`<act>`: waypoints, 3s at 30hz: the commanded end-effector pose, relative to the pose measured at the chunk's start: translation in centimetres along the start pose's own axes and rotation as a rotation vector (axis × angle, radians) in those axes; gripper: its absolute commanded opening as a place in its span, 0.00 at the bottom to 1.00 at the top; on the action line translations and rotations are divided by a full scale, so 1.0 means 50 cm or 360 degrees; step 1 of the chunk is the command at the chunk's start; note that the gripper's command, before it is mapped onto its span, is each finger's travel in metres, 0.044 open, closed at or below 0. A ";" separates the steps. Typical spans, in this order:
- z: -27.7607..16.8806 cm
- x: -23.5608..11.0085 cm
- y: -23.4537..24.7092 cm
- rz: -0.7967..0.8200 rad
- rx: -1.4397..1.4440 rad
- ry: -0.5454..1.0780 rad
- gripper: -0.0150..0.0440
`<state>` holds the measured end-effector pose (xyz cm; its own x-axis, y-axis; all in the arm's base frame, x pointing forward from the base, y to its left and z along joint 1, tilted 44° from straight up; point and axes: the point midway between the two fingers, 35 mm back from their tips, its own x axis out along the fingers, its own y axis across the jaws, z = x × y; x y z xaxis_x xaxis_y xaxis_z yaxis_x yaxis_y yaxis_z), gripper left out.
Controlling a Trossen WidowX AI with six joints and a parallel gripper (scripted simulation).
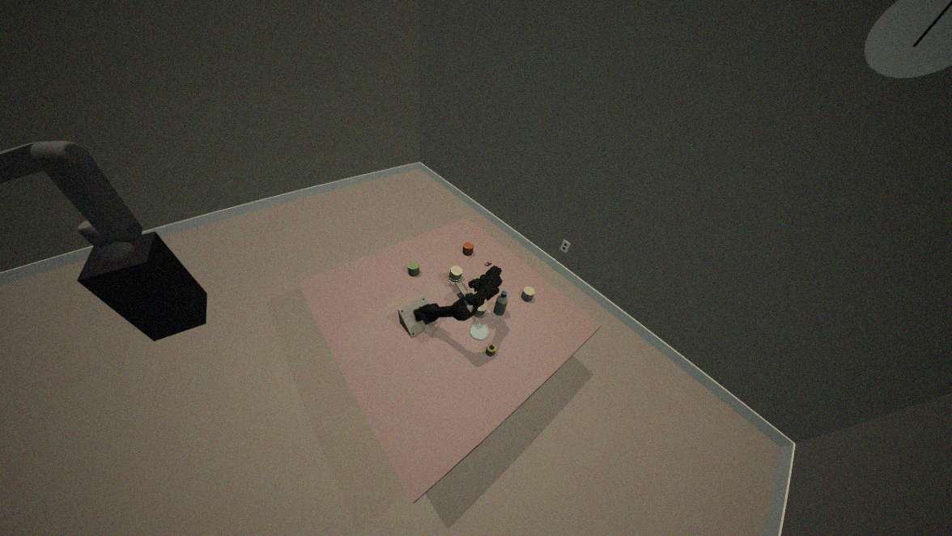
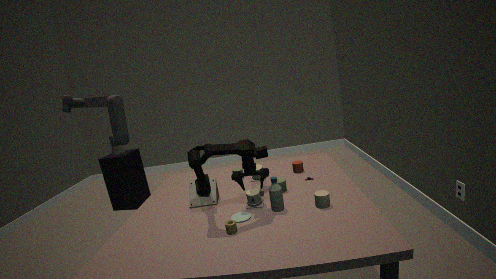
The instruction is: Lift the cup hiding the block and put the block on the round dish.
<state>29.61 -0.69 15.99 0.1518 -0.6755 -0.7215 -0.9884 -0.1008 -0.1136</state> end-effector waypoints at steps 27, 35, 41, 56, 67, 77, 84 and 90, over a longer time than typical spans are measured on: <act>-0.003 0.100 0.004 0.0006 -0.0008 0.0010 1.00; -0.003 0.108 0.005 0.0006 -0.0008 0.0012 0.86; -0.003 0.108 0.005 0.0006 -0.0008 0.0012 0.79; -0.001 0.083 0.000 -0.0011 -0.0021 0.0005 0.25; 0.001 0.055 -0.004 -0.0030 -0.0037 -0.0003 0.25; 0.002 0.029 -0.007 -0.0047 -0.0051 -0.0009 0.25; 0.003 0.010 -0.008 -0.0059 -0.0061 -0.0014 0.25; 0.003 -0.005 -0.008 -0.0069 -0.0069 -0.0018 0.25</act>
<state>29.76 -0.68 15.43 0.1789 -0.6617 -0.7281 -0.9825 -0.1594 -0.0966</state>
